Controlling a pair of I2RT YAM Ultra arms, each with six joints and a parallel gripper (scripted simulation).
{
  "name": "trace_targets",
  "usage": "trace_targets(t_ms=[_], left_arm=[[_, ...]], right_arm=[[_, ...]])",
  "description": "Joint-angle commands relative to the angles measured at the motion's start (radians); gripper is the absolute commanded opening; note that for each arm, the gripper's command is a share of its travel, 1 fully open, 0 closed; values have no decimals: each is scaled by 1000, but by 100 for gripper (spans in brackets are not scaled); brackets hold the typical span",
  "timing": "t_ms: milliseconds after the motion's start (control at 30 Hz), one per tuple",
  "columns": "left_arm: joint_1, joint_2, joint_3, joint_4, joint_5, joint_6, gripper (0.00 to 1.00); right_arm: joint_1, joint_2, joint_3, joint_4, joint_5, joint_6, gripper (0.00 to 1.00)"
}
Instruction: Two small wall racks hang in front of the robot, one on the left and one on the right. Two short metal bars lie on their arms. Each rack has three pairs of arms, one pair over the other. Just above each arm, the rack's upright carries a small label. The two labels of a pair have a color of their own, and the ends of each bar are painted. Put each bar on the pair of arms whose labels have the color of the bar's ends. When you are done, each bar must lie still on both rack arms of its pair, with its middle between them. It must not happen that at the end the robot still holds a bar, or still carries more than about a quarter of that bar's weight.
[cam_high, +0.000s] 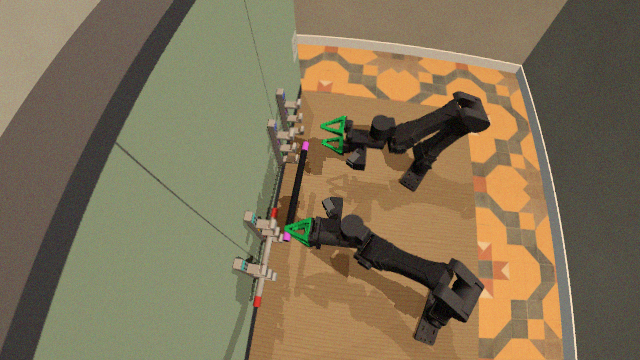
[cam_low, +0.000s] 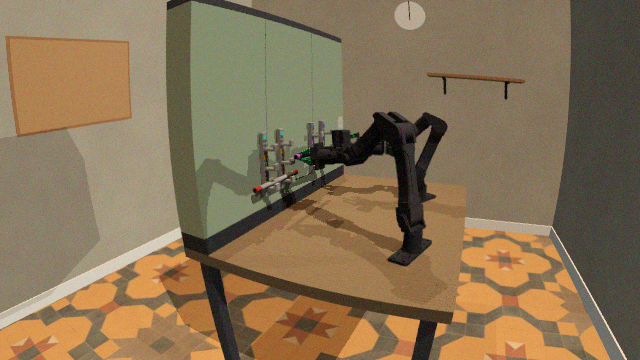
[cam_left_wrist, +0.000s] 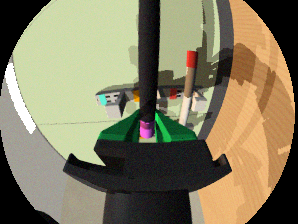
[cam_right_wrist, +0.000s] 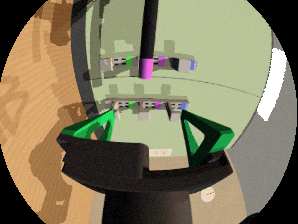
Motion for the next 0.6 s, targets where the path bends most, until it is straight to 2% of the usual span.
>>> trace_targets(t_ms=[0,567], left_arm=[[-7,-3,47,27,-13,-15,0],[-10,16,68,25,-16,-15,0]], right_arm=[[-10,-29,-5,-5,-8,10,100],[16,-22,-6,3,18,11,100]])
